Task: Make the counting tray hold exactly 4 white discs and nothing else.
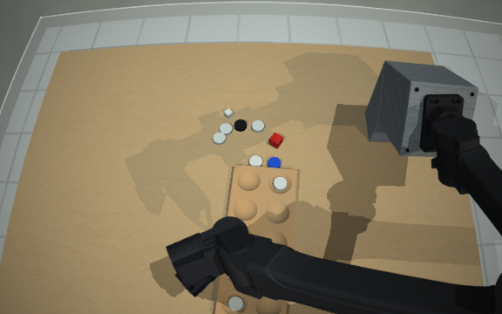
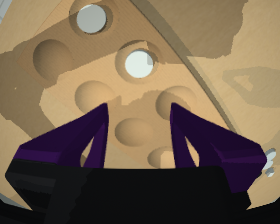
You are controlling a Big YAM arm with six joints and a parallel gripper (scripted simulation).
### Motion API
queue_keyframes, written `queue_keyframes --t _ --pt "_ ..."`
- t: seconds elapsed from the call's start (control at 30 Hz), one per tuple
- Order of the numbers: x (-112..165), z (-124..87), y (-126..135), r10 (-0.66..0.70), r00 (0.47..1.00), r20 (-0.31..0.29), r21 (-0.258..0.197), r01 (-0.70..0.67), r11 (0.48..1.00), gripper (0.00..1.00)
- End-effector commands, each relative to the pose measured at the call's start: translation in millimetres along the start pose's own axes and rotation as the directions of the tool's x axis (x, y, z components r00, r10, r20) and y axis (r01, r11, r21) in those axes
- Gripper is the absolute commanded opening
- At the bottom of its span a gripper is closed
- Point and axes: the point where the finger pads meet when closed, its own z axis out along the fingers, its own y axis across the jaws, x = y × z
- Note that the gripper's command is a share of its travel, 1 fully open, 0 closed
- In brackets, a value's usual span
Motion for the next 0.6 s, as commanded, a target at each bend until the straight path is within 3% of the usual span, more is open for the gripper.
queue_keyframes --t 0.0,0.57 --pt "5.0 8.5 1.5 -0.022 0.999 -0.023 -0.016 0.022 1.0 0.45" --pt "3.2 8.6 0.9 -0.029 0.999 -0.016 -0.014 0.029 0.999 0.45"
